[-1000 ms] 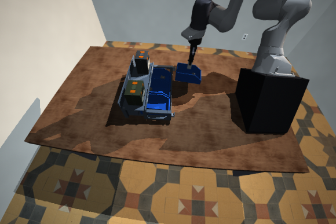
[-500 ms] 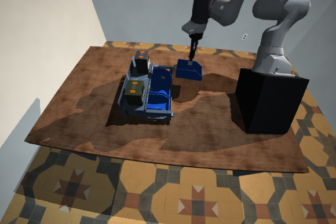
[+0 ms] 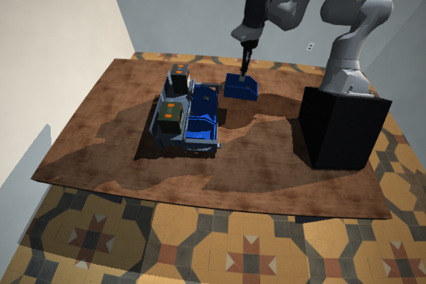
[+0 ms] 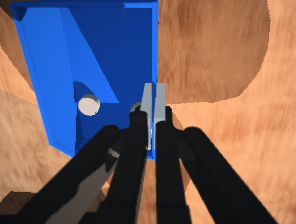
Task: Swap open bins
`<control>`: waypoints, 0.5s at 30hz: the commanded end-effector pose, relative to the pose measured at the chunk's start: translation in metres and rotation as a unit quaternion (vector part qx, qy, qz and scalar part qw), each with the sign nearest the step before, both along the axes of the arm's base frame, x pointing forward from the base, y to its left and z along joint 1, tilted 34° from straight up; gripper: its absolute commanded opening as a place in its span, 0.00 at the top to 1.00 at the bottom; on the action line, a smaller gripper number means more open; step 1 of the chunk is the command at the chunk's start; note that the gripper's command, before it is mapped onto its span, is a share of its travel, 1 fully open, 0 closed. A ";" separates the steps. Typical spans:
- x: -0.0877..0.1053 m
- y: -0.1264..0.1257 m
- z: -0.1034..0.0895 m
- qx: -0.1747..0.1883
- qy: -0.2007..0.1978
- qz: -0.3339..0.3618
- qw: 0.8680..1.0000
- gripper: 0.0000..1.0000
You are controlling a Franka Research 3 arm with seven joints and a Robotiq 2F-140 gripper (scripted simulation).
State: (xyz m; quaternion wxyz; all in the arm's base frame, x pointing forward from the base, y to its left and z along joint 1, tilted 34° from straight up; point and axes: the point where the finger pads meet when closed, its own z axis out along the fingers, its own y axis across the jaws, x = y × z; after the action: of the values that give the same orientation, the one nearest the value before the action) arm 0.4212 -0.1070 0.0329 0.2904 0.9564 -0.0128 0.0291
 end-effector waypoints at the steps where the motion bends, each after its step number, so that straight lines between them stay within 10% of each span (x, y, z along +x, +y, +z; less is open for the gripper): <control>1: -0.002 0.000 0.000 -0.001 0.001 -0.003 1.000 1.00; 15: -0.004 0.011 -0.008 -0.001 0.005 0.003 1.000 1.00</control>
State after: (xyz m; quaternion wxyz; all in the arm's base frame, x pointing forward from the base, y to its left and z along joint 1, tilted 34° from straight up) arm 0.4192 -0.1033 0.0303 0.2915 0.9562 -0.0091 0.0263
